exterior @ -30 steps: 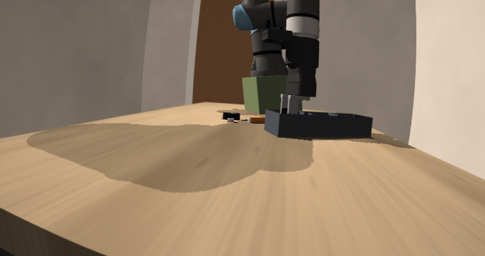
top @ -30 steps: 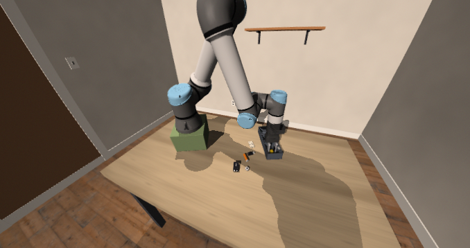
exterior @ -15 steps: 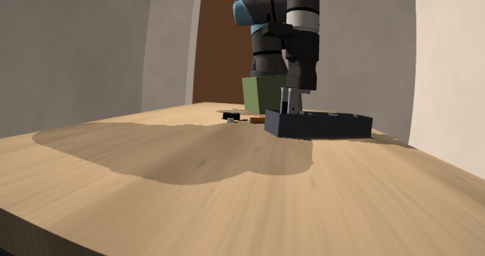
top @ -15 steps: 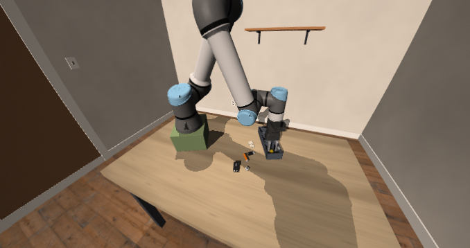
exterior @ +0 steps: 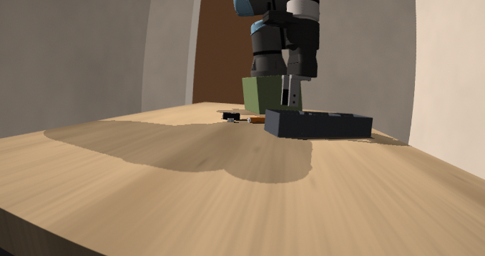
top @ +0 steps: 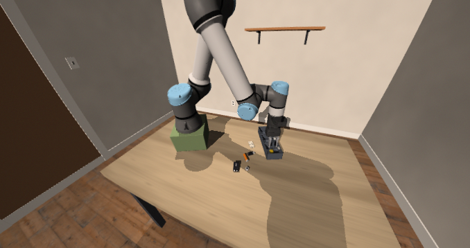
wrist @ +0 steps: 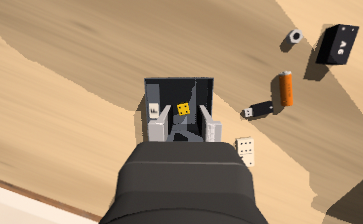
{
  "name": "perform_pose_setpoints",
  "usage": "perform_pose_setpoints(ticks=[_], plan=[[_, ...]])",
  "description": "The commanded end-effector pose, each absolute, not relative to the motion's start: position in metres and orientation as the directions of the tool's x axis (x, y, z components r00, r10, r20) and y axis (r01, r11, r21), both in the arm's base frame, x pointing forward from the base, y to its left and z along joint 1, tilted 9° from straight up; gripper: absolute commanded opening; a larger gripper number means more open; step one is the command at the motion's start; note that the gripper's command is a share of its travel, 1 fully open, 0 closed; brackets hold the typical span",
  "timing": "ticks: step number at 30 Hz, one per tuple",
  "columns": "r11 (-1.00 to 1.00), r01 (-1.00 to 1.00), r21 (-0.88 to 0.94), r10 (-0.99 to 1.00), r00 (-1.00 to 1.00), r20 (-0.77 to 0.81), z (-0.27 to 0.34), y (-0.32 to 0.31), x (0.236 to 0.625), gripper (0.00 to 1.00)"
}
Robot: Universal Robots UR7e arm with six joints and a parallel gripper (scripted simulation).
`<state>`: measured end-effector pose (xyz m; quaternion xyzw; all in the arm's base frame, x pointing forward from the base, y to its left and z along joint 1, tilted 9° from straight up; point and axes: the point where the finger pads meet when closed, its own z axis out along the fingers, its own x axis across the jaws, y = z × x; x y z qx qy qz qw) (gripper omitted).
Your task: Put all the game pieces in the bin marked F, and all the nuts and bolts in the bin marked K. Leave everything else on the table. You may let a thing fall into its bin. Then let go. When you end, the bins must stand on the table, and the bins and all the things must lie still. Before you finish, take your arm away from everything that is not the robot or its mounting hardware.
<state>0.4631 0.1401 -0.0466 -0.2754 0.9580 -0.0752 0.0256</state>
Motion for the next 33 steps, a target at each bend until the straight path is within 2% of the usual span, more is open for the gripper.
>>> perform_pose_setpoints(ticks=[1,10,11,13,24,33], plan=[[0.837,-0.524,-0.159,-0.532,-0.847,-0.009,-0.037,0.141,0.463,0.64],[0.837,-0.524,-0.159,-0.532,-0.847,-0.009,-0.037,0.141,0.462,0.64],[0.809,-0.565,-0.159,-0.573,-0.820,-0.001,-0.038,0.142,0.454,0.79],[0.753,-0.638,-0.158,-0.645,-0.764,0.014,-0.039,0.144,0.438,0.79],[0.753,-0.638,-0.158,-0.645,-0.764,0.014,-0.049,0.154,0.347,0.79],[0.753,-0.638,-0.158,-0.645,-0.764,0.014,-0.051,0.157,0.325,0.79]])
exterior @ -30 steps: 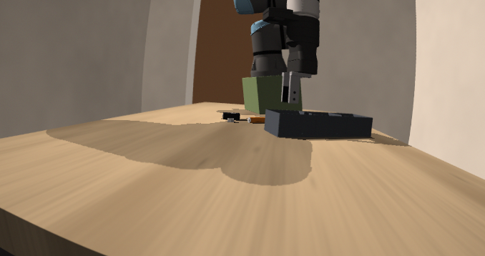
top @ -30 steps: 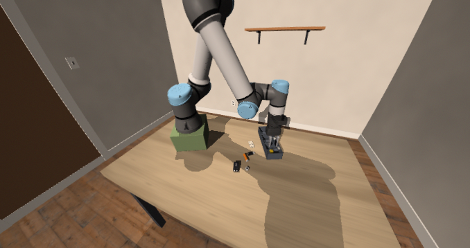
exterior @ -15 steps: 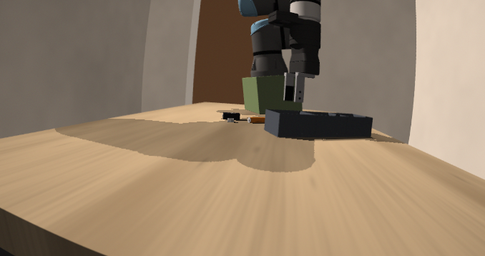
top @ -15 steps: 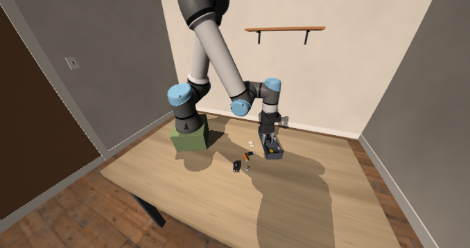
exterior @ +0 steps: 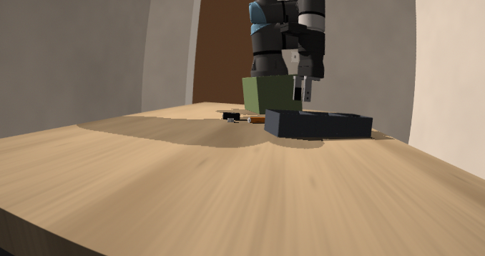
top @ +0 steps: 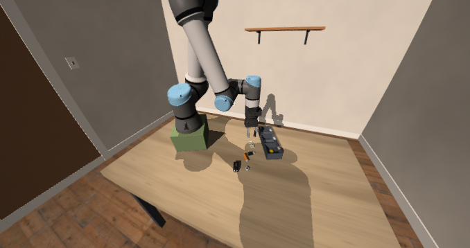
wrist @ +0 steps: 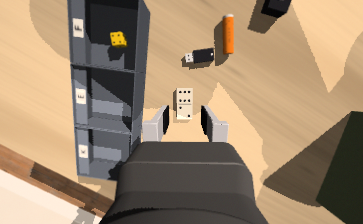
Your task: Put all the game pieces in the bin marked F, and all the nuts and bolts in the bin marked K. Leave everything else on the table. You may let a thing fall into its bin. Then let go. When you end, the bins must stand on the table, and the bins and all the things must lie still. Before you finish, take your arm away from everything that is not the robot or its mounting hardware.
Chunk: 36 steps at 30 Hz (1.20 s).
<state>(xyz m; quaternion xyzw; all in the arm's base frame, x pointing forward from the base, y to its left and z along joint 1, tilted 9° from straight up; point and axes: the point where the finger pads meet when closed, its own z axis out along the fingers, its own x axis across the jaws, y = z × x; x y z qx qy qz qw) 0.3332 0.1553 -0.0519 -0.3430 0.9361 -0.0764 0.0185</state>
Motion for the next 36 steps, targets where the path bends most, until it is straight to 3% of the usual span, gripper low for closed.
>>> perform_pose_setpoints(ticks=[1,36], plan=[[0.753,-0.638,-0.158,-0.645,-0.764,0.014,-0.051,0.157,0.325,0.79],[0.753,-0.638,-0.158,-0.645,-0.764,0.014,-0.070,0.153,0.336,0.79]])
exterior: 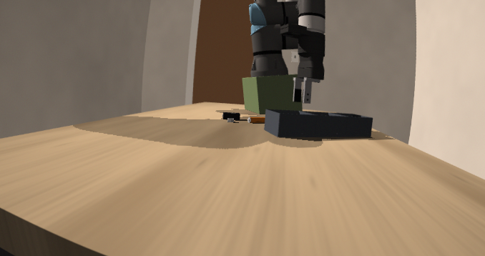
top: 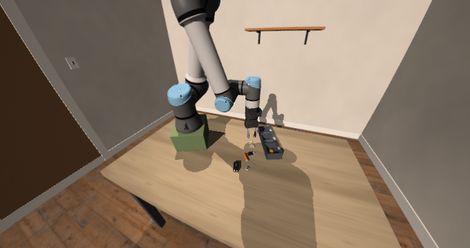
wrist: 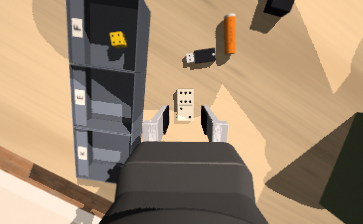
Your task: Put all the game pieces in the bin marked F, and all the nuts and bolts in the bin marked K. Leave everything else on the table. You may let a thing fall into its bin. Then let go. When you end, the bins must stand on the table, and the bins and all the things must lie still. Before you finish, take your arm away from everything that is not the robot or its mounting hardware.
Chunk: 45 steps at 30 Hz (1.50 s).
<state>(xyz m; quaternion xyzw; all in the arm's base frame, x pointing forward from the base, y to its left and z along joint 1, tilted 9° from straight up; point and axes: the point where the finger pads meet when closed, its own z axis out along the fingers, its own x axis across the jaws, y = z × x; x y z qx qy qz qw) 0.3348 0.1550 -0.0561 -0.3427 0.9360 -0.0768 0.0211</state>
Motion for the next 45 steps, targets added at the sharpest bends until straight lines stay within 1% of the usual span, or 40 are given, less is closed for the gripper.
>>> perform_pose_setpoints(ticks=[1,11,42,43,45], plan=[[0.753,-0.638,-0.158,-0.645,-0.764,0.014,-0.074,0.153,0.336,0.79],[0.753,-0.638,-0.158,-0.645,-0.764,0.014,-0.104,0.149,0.339,0.79],[0.753,-0.638,-0.158,-0.645,-0.764,0.014,-0.116,0.147,0.340,0.79],[0.753,-0.638,-0.158,-0.645,-0.764,0.014,-0.116,0.147,0.340,0.49],[0.753,-0.638,-0.158,-0.645,-0.764,0.014,-0.116,0.147,0.340,0.49]])
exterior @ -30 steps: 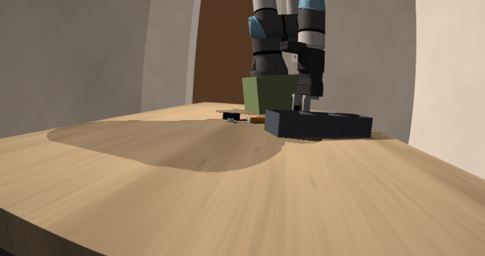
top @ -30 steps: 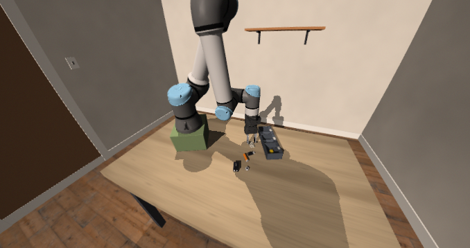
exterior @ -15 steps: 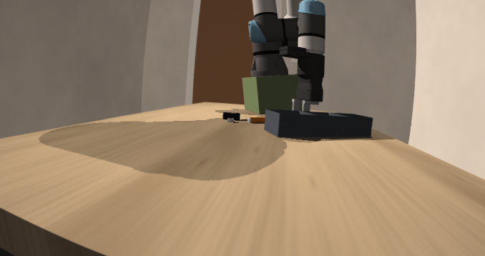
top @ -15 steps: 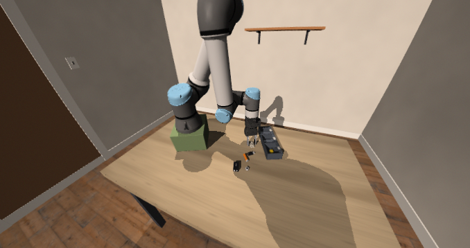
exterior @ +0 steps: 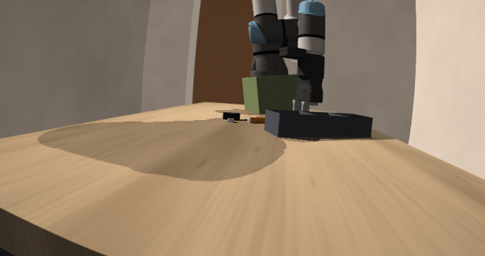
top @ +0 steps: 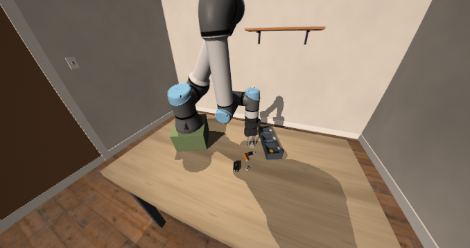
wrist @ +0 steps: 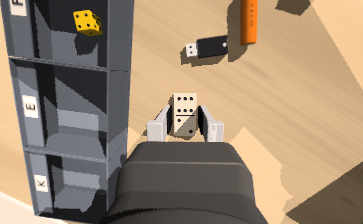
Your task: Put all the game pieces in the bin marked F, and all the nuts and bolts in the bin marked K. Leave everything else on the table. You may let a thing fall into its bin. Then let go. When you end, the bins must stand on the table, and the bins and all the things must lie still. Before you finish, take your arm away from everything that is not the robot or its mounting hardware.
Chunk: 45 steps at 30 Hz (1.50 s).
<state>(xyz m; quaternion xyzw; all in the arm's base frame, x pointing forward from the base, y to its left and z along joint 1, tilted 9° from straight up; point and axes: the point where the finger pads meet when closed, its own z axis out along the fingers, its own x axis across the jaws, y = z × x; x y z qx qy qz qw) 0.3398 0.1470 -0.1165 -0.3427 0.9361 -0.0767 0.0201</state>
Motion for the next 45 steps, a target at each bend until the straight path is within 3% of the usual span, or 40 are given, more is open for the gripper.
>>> perform_pose_setpoints(ticks=[1,27,45], plan=[[0.753,-0.638,-0.158,-0.645,-0.764,0.014,-0.116,0.147,0.340,0.49],[0.753,-0.639,-0.158,-0.645,-0.764,0.014,-0.116,0.147,0.340,0.49],[0.753,-0.638,-0.158,-0.645,-0.764,0.014,-0.064,0.154,0.335,0.49]])
